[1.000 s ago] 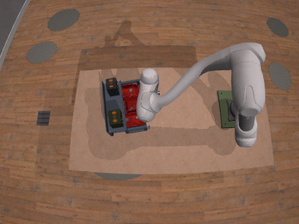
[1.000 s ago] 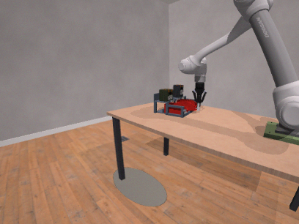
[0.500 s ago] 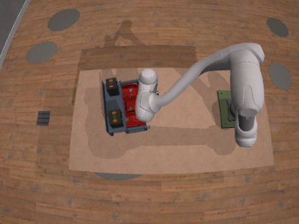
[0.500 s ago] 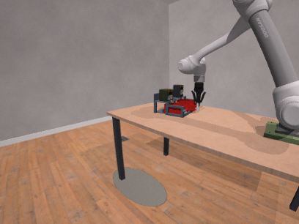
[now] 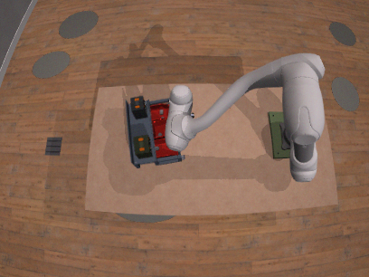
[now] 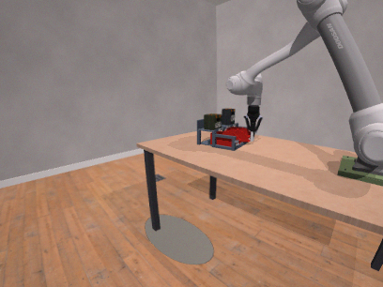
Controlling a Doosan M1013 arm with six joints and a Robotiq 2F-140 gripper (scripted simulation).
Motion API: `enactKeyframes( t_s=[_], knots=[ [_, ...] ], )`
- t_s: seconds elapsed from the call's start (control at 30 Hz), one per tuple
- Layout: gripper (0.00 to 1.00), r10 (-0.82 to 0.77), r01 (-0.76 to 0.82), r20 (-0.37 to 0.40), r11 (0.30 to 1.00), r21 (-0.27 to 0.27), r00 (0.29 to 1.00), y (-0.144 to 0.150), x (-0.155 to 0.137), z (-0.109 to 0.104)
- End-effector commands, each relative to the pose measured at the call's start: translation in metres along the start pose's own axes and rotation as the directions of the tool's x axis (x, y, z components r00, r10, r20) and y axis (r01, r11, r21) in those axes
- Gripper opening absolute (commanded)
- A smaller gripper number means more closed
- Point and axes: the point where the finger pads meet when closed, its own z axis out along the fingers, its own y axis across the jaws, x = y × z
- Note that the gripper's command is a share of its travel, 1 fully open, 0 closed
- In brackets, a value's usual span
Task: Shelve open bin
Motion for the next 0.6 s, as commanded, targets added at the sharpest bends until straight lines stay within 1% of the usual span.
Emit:
enactKeyframes(
  t_s=[0.0, 0.57],
  knots=[
    [0.0, 0.002, -0.002, -0.003, 1.0, 0.0, 1.0, 0.006, 0.002, -0.002],
    [0.0, 0.002, -0.002, -0.003, 1.0, 0.0, 1.0, 0.017, 0.002, -0.003]
  ],
)
